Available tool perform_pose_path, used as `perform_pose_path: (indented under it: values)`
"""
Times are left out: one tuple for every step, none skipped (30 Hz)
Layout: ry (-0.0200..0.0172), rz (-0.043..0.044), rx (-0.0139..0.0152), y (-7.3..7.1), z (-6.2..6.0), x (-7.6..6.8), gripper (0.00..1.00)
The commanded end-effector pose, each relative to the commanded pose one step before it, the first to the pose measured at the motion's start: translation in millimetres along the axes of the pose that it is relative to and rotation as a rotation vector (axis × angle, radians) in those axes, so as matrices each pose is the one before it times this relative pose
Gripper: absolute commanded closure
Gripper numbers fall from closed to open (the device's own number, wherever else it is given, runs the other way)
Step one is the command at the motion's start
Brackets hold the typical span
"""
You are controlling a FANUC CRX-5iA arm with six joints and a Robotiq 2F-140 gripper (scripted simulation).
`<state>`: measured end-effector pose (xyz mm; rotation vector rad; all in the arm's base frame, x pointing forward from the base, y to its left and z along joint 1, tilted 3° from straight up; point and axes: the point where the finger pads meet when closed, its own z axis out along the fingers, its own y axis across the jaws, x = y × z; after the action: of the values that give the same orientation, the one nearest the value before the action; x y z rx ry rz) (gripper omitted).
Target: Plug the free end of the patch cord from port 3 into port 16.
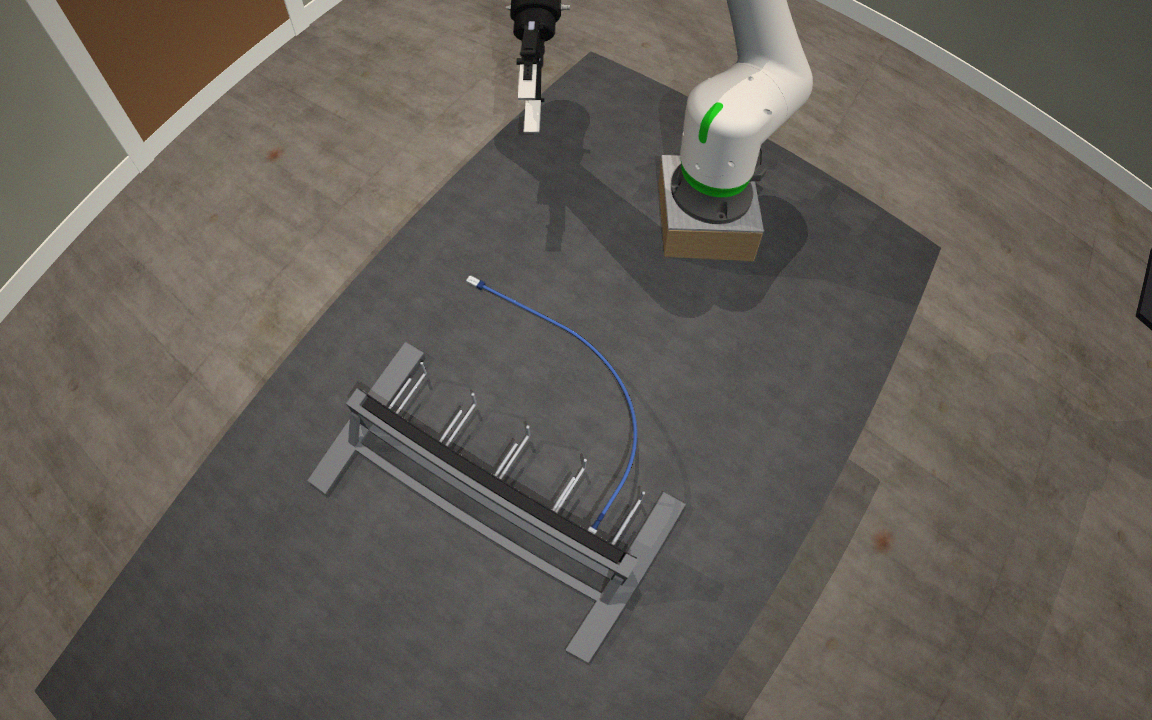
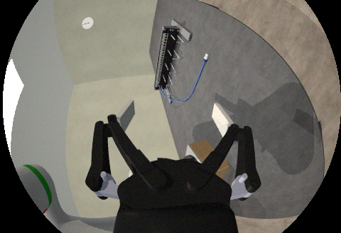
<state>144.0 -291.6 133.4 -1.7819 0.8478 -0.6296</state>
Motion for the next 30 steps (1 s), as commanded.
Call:
perform_pose_path:
  values:
    - [0.00010,-0.00017,-0.00024,-0.04,-0.09,0.07,0.00]
    - [0.00000,0.00000,0.00000,0.00,0.00,0.00,0.00]
    - [0.00000,0.00000,0.00000,0.00,0.00,0.00,0.00]
    - [0.00000,0.00000,0.00000,0.00,0.00,0.00,0.00]
    - [0.00000,0.00000,0.00000,0.00,0.00,0.00,0.00]
    - [0.00000,0.00000,0.00000,0.00,0.00,0.00,0.00]
    - [0.00000,0.00000,0.00000,0.00,0.00,0.00,0.00]
    - [0.00000,0.00000,0.00000,0.00,0.00,0.00,0.00]
    - [0.00000,0.00000,0.00000,0.00,0.00,0.00,0.00]
    - [0.00000,0.00000,0.00000,0.00,0.00,0.00,0.00]
    - [0.00000,0.00000,0.00000,0.00,0.00,0.00,0.00]
    - [0.00000,0.00000,0.00000,0.00,0.00,0.00,0.00]
    - [0.00000,0.00000,0.00000,0.00,0.00,0.00,0.00]
    - [0.00000,0.00000,0.00000,0.00,0.00,0.00,0.00]
    - [0.00000,0.00000,0.00000,0.00,0.00,0.00,0.00]
    - [0.00000,0.00000,0.00000,0.00,0.00,0.00,0.00]
    - [0.00000,0.00000,0.00000,0.00,0.00,0.00,0.00]
    - [-0.00027,-0.00039,-0.00008,0.00,0.04,0.01,0.00]
    - [-0.00180,-0.00259,-0.00048,-0.01,0.30,0.08,0.00]
    - [-0.00464,-0.00667,-0.00121,-0.04,0.77,0.21,0.00]
    - [-0.00856,-0.01232,-0.00217,-0.07,1.42,0.39,0.00]
    - [-0.01337,-0.01922,-0.00322,-0.10,2.21,0.62,0.00]
    - [-0.01885,-0.02711,-0.00421,-0.15,3.09,0.91,0.00]
    - [-0.02484,-0.03573,-0.00496,-0.19,4.04,1.27,0.00]
    - [-0.03074,-0.04412,-0.00803,0.23,4.84,1.72,0.00]
    - [-0.02354,-0.03376,-0.00647,0.35,3.60,1.42,0.00]
    - [-0.01427,-0.02050,-0.00367,0.22,2.16,0.91,0.00]
    - [-0.01669,-0.02393,-0.00461,0.28,2.53,1.08,0.00]
    - [-0.01787,-0.02568,-0.00462,0.31,2.67,1.20,0.00]
    - [-0.01818,-0.02610,-0.00486,0.34,2.71,1.26,0.00]
